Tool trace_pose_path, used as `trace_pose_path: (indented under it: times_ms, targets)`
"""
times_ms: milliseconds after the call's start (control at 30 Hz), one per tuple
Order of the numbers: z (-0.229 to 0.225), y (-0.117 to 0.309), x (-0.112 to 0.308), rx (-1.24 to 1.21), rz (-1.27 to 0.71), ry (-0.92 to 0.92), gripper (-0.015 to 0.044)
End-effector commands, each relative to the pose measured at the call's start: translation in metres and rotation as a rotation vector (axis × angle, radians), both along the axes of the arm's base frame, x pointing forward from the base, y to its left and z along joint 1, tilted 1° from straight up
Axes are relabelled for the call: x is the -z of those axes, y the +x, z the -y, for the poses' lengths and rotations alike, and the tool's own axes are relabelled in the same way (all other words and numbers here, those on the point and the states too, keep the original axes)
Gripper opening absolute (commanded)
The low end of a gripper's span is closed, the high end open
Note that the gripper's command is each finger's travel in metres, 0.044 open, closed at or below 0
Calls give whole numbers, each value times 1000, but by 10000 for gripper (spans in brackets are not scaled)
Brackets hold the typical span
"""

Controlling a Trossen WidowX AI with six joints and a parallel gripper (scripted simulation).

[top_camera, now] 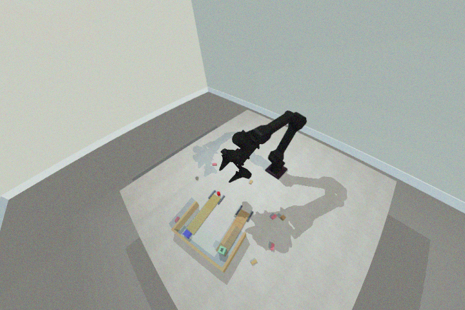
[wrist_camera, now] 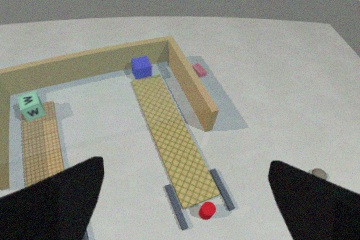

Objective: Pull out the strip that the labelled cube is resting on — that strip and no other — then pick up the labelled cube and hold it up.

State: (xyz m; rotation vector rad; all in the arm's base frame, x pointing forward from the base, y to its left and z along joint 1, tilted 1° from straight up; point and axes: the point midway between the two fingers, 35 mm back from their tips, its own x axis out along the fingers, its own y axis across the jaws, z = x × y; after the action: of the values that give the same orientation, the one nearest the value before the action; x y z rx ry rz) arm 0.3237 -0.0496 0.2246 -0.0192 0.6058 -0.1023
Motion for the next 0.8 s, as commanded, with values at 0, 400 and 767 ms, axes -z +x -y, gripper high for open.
trace_pose_path:
  times_ms: [0, 400, 767]
  targets:
    - [-46, -2, 11, -98, 1, 34, 400]
    - [-61, -3, 15, -127, 2, 49, 400]
    - [-84, 25, 45, -204, -323, 22, 190]
